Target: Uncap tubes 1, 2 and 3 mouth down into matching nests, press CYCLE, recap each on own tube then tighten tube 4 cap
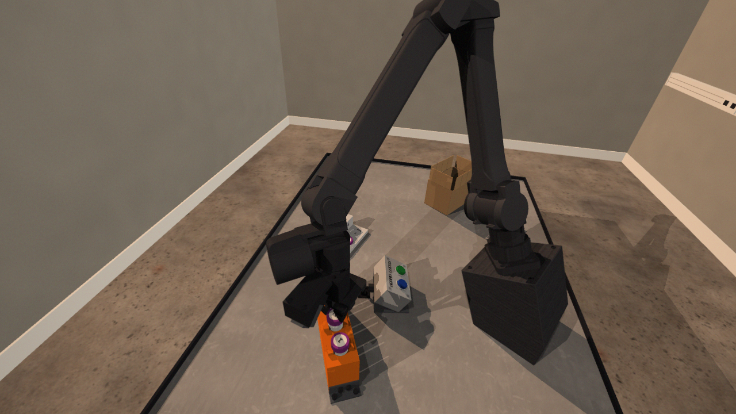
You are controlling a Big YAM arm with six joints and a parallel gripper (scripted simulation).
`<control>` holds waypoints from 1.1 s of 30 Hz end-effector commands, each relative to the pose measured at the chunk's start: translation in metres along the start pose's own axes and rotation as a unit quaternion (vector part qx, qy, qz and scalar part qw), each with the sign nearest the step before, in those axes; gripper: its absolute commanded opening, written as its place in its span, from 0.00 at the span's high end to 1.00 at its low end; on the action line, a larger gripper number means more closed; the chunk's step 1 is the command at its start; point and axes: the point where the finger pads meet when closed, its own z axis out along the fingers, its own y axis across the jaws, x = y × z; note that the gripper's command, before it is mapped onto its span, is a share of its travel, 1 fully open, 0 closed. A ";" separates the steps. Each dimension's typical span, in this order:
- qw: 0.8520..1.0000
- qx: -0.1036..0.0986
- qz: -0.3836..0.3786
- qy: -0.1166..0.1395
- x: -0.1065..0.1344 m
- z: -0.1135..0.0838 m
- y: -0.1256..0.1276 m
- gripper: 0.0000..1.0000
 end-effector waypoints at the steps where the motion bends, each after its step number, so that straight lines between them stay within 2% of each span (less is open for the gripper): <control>1: 1.000 0.004 0.000 -0.007 -0.010 0.001 -0.005 1.00; 11: 1.000 0.005 0.001 -0.008 -0.011 0.000 -0.006 1.00; 12: 1.000 0.000 0.001 0.000 -0.002 0.009 -0.004 1.00; 33: 1.000 0.000 -0.001 0.000 -0.002 0.008 -0.004 1.00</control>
